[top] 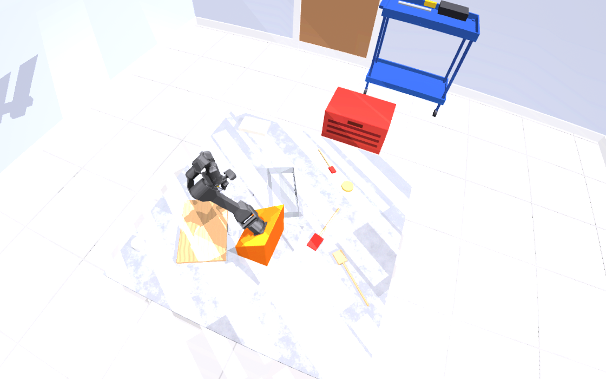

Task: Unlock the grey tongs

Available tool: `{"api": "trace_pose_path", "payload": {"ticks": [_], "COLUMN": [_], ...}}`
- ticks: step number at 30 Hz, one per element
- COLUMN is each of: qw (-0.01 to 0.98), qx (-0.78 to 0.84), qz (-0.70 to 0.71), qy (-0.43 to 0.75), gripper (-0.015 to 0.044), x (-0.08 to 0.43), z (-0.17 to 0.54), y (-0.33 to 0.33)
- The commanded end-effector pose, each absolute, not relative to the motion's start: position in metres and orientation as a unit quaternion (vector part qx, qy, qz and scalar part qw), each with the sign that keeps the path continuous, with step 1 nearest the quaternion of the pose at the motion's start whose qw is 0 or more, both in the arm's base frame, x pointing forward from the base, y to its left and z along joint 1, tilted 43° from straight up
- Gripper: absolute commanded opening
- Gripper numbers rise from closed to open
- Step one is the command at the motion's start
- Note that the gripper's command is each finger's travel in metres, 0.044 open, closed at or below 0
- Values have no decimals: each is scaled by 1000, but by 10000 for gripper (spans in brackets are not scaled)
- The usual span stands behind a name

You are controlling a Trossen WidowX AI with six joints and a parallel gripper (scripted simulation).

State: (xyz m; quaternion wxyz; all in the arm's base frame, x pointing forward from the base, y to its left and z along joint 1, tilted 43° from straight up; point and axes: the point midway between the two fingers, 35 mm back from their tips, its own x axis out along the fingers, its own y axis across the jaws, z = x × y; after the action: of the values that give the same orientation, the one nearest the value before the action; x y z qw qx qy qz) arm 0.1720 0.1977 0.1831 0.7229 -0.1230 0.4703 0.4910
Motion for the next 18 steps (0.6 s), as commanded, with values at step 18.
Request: {"api": "trace_pose_path", "payload": {"ticks": [18], "qw": [742], "qx": [-47], "qz": [424], "qy": [517], "gripper": [-150], "x": [112], "z": [198], "y": [226]}}
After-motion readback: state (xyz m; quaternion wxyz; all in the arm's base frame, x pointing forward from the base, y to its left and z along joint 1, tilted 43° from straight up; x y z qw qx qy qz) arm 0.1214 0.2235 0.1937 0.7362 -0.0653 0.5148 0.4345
